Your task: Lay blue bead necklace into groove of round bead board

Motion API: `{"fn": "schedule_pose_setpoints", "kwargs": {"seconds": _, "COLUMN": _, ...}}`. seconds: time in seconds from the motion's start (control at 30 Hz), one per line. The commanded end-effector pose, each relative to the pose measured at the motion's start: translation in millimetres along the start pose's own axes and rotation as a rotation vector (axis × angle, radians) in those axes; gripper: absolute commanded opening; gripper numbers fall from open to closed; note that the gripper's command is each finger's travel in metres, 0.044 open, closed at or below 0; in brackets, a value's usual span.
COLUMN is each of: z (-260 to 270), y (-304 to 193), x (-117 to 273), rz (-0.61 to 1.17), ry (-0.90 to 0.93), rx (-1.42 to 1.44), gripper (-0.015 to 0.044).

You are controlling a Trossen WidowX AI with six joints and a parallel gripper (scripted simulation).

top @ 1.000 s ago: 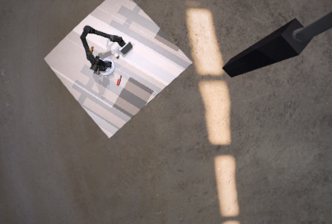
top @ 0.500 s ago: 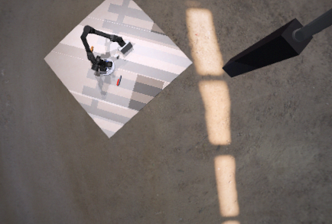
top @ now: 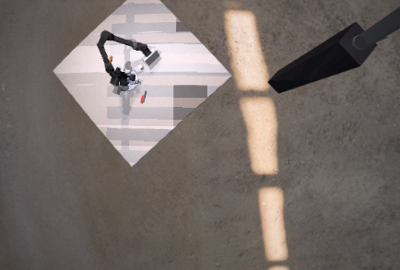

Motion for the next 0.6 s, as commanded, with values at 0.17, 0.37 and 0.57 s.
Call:
{"fn": "schedule_pose_setpoints", "kwargs": {"seconds": 0.17, "z": -0.2, "y": -0.1, "x": 1.1, "rz": -0.001, "ry": 0.003, "rx": -0.006, "gripper": 0.044}}
{"fn": "schedule_pose_setpoints", "kwargs": {"seconds": 0.37, "z": -0.2, "y": -0.1, "x": 1.1, "rz": -0.001, "ry": 0.003, "rx": -0.006, "gripper": 0.044}}
{"fn": "schedule_pose_setpoints", "kwargs": {"seconds": 0.57, "z": -0.4, "y": -2.1, "x": 3.6, "rz": 0.0, "ry": 0.004, "rx": -0.061, "gripper": 0.0387}}
Point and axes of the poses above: the point midway between the two fingers, 35 mm back from their tips, its own x axis back along the fingers, its own z axis across the jaws, y = z × x, the point moved 4 cm from there along x, back along the fingers, and after that the axes turned 12 degrees about -x, right-handed, at the moved point
